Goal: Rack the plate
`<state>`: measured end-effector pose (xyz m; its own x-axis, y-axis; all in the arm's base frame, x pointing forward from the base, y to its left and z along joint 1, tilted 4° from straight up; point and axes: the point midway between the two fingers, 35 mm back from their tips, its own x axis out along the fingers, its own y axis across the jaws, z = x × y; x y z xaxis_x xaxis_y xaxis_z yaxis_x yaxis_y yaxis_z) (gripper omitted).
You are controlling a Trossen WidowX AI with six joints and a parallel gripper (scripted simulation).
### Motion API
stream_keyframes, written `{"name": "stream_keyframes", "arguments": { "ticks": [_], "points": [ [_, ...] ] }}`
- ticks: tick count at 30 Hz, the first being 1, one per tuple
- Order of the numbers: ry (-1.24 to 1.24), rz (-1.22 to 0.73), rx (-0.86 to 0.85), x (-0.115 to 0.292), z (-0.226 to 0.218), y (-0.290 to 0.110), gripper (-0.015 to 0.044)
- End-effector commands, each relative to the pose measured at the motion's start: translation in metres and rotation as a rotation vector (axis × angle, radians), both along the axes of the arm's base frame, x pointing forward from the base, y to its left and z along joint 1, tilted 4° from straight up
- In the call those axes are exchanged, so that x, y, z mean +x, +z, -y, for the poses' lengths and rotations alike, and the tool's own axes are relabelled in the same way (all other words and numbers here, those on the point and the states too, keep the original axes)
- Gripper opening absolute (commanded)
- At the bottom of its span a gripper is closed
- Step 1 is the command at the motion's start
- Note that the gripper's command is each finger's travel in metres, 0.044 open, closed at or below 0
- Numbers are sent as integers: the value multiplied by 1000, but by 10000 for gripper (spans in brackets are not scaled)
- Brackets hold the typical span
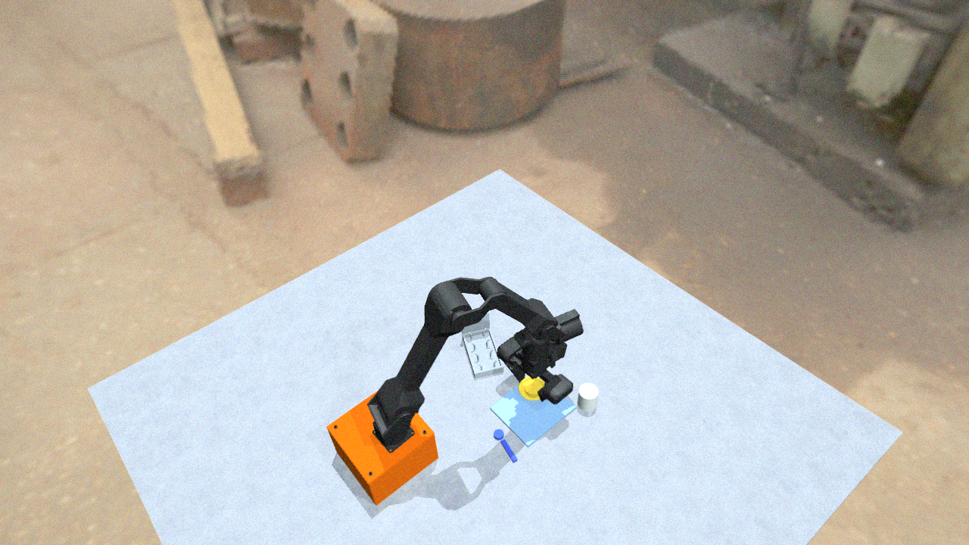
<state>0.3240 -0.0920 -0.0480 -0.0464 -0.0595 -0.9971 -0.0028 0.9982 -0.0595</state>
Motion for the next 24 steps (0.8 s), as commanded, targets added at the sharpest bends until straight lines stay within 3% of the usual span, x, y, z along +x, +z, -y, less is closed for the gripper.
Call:
{"name": "stream_keyframes", "arguments": {
  "ticks": [1, 3, 24],
  "points": [
    [-1, 31, -6, 11, 1, 29, 53],
    [-1, 31, -6, 13, 0, 42, 0],
    [-1, 31, -5, 15, -7, 159, 0]
  ]
}}
